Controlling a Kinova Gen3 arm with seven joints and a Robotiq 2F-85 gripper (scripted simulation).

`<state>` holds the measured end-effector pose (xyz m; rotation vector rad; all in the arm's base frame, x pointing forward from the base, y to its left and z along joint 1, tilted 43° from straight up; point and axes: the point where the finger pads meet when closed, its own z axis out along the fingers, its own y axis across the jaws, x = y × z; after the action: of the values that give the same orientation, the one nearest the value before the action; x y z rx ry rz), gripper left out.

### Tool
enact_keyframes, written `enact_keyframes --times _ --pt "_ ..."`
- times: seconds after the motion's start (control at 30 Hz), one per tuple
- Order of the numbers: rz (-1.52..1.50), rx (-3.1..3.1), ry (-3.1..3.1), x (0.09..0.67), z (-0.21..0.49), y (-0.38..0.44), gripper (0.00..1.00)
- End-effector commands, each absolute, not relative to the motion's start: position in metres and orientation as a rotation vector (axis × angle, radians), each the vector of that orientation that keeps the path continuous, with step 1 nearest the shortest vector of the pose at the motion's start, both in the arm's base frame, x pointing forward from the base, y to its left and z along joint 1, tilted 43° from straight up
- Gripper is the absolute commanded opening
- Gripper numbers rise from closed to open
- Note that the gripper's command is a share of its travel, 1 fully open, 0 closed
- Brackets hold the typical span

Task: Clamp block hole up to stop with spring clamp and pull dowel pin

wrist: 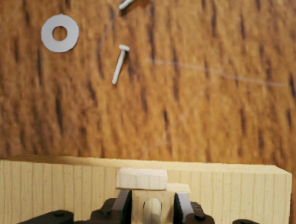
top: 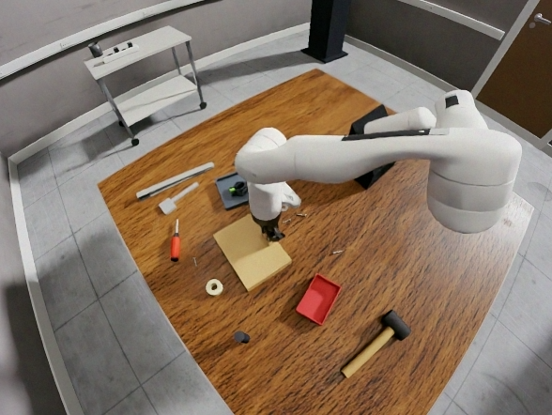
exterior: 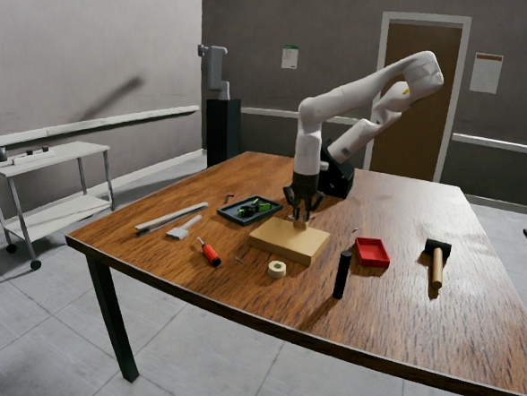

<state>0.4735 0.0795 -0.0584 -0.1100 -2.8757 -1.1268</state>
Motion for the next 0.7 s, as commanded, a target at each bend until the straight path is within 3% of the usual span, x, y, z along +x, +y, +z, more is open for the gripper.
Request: enact_keyframes --times 0.0,0.67 --pt "-1.127 -0.111 -2.878 0.4741 -0.0579 0.0787 0.34" --pt "-1.127 -0.111 -2.878 0.4742 -0.0541 0.0751 0.34"
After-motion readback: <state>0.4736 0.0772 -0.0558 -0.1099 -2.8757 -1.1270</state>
